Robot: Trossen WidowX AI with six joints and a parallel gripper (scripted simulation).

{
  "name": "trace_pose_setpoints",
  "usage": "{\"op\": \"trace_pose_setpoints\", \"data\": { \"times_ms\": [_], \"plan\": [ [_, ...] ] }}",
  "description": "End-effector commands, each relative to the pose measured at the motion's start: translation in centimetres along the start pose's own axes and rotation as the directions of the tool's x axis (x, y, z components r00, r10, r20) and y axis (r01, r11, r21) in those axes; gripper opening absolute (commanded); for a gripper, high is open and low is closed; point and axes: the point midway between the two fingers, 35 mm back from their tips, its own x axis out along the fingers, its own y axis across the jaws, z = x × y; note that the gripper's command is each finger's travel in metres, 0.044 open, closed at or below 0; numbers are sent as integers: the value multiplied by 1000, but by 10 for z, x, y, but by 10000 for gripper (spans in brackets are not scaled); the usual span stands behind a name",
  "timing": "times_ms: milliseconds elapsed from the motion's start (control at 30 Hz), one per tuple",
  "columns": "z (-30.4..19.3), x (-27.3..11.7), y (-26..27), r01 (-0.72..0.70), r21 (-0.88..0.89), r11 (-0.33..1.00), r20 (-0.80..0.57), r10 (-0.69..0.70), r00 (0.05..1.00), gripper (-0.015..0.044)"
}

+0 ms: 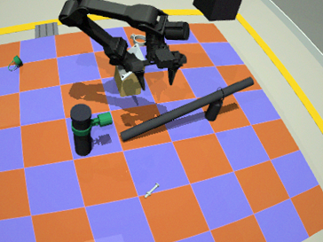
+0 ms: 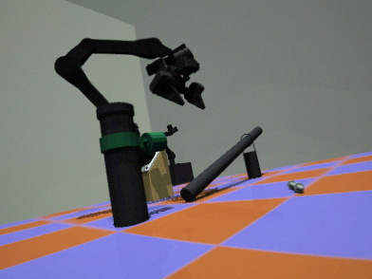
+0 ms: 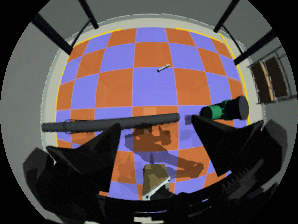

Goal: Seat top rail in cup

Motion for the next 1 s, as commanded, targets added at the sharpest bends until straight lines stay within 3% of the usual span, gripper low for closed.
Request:
{"op": "trace_pose_setpoints", "data": {
  "times_ms": [0, 133, 300, 533, 967],
  "plan": [
    [0, 7, 4, 4, -123, 992, -39, -9, 999, 440],
    [-4, 27, 11, -57, -453, 889, -151, -13, 988, 440],
    [-12, 55, 20, -241, -778, 580, -302, -10, 953, 440],
    [-28, 91, 31, -485, -874, 22, -485, 8, 875, 440],
    [-29, 92, 31, -490, -872, 6, -489, 9, 872, 440]
  ]
}}
